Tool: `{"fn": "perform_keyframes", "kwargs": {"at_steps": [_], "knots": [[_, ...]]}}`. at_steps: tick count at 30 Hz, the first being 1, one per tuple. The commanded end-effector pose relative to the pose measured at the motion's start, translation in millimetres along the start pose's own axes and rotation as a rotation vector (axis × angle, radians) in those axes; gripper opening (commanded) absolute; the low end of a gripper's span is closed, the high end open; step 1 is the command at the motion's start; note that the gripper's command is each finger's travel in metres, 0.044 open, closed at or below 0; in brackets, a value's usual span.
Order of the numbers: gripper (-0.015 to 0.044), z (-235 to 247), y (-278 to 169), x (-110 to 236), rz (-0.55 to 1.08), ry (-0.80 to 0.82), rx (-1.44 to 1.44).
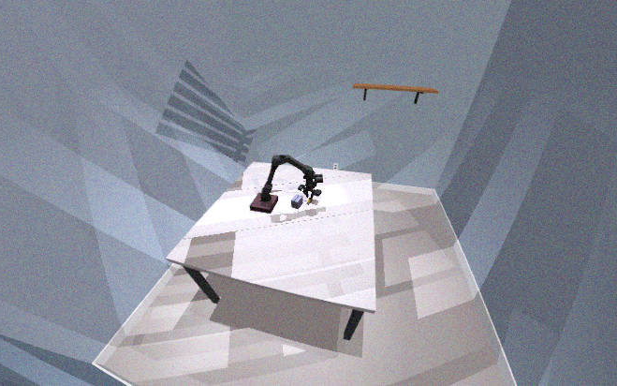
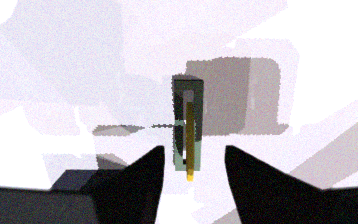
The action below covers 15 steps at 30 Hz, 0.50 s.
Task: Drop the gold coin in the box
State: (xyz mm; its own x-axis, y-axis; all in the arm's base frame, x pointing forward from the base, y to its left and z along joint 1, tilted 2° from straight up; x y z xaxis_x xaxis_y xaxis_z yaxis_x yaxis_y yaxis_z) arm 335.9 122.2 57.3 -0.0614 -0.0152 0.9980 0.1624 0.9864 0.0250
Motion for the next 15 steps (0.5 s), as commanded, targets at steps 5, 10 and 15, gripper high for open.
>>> {"fn": "perform_keyframes", "kwargs": {"at_steps": [5,10,15], "knots": [[0.0161,0.9,-0.4,-12.8,0.000,0.002,-0.006],[0.0161,1.4,-0.7,-20.7,0.000,0.002,-0.006],[0.0161,2.1,-1.1,-28.5,0.000,0.002,-0.006]]}}
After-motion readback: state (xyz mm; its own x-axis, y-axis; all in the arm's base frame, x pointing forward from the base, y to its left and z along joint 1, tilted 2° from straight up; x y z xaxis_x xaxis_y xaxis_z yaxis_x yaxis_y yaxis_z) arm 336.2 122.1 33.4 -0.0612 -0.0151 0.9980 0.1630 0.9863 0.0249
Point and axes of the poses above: the point midway between the two fingers, 35 mm back from their tips, its own x axis back along the fingers, its own z axis across the jaws, y = z × x, the point moved 1 cm from there along x, back along the fingers, and after that the axes turned 2 degrees about x, right-handed, at the moved point
